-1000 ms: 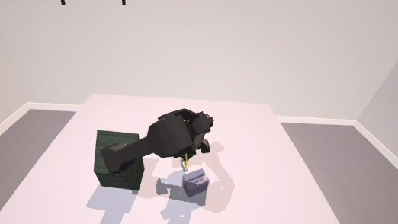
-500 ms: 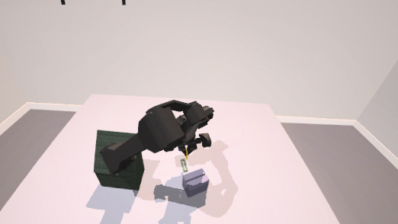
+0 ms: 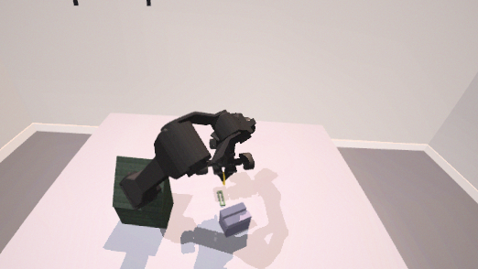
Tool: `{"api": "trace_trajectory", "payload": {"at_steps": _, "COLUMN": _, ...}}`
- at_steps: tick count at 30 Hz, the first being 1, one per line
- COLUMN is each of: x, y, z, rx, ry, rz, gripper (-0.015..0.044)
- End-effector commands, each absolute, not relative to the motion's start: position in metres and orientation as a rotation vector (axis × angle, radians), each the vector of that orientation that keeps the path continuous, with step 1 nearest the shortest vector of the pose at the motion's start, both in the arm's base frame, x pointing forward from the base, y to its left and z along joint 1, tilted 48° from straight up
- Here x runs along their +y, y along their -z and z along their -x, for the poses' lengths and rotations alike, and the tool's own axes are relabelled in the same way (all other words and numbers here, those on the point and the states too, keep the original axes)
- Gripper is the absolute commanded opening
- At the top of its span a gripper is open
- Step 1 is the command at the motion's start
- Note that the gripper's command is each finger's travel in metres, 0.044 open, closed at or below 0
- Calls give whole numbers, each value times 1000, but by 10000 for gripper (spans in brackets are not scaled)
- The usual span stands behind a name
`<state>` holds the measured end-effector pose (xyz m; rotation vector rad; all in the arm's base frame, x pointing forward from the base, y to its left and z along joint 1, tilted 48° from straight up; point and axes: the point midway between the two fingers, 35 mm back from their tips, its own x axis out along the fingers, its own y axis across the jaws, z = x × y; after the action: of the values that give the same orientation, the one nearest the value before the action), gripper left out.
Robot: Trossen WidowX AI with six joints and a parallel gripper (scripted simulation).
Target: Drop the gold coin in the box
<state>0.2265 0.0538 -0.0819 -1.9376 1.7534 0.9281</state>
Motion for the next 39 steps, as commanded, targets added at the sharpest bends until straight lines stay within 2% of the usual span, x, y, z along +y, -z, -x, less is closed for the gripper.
{"api": "trace_trajectory", "payload": {"at_steps": 1, "x": 56, "y": 79, "z": -225, "rx": 1764, "ry": -885, "rz": 1904, "gripper": 0}}
{"api": "trace_trajectory", "payload": {"at_steps": 19, "x": 54, "y": 77, "z": -226, "rx": 1766, "ry": -278, "rz": 1490, "gripper": 0}}
{"api": "trace_trajectory", "payload": {"at_steps": 39, "x": 53, "y": 74, "z": -227, "rx": 1633, "ry": 290, "rz": 1004, "gripper": 0}}
